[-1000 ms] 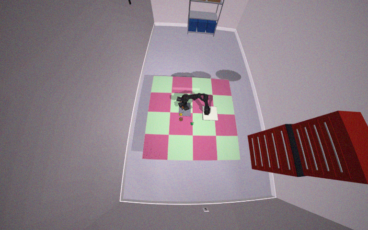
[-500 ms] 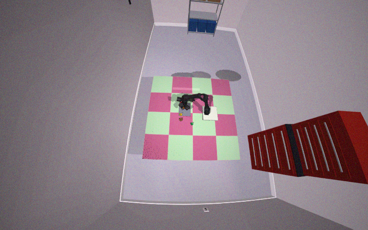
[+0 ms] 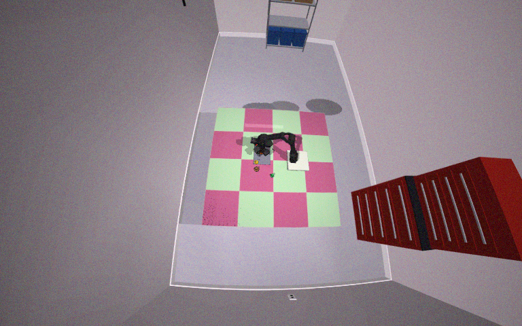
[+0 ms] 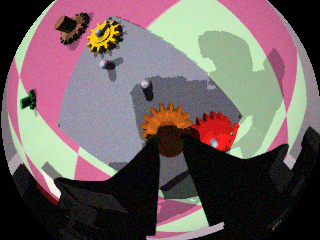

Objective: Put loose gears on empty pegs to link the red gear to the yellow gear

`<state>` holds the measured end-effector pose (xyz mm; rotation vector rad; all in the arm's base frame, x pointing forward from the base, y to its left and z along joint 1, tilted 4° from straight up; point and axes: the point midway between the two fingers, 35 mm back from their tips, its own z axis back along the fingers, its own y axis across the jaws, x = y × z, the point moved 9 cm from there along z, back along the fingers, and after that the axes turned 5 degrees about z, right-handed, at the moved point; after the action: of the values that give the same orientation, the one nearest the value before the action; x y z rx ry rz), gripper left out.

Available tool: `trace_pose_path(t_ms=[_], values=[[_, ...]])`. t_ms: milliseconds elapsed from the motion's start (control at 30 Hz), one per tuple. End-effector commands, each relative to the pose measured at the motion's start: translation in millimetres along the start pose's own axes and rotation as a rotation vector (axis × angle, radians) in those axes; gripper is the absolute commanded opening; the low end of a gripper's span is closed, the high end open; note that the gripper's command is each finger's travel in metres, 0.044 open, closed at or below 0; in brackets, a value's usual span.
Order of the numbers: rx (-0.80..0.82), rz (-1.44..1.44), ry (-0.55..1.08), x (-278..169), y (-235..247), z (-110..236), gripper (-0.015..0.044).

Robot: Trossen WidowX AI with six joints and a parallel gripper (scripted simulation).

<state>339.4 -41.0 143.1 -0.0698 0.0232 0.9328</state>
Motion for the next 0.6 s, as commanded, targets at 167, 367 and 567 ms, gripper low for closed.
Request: trace_pose_path(t_ms=[167, 367, 567], values=[[0.001, -0.105, 0.003, -0.4, 0.1, 1.7, 0.014], [0.001, -0.14, 0.003, -0.3, -0.6, 15.3, 0.014], [0.001, -0.149, 0.003, -0.6, -0.1, 48.1, 0.014]])
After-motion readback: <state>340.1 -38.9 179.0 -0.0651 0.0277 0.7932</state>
